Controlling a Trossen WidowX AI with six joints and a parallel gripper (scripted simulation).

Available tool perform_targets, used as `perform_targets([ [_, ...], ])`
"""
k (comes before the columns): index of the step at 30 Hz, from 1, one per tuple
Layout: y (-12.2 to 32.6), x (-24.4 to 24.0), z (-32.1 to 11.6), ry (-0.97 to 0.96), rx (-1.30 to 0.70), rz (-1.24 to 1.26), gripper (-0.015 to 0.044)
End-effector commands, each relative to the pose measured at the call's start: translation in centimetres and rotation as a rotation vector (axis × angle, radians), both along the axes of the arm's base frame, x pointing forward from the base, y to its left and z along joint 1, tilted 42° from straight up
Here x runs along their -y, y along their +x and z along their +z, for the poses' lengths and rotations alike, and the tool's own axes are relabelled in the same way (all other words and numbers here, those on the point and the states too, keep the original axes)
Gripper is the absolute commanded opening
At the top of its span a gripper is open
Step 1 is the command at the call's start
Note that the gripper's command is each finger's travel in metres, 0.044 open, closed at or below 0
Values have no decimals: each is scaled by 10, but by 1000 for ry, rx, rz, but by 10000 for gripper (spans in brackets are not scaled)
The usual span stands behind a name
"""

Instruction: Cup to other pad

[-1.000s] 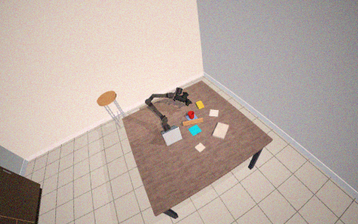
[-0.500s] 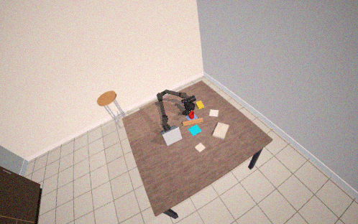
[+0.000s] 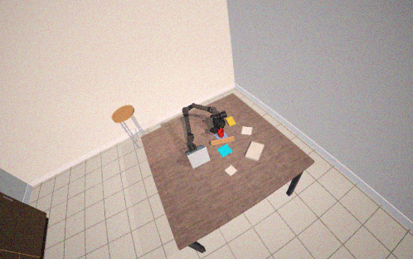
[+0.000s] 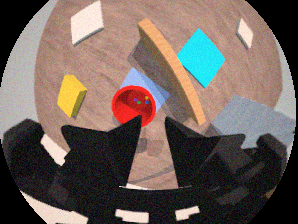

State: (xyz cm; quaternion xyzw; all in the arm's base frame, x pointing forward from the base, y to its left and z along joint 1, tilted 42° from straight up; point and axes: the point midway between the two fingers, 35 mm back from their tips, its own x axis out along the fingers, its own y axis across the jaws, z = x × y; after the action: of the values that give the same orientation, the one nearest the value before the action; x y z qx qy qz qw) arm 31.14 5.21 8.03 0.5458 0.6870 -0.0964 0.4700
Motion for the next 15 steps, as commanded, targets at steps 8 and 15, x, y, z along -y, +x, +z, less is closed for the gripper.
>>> perform_targets([
  [8,2,-11,-14,4,-12,-3,148],
  [15,3,-19,-23,4,-12,-3,148],
])
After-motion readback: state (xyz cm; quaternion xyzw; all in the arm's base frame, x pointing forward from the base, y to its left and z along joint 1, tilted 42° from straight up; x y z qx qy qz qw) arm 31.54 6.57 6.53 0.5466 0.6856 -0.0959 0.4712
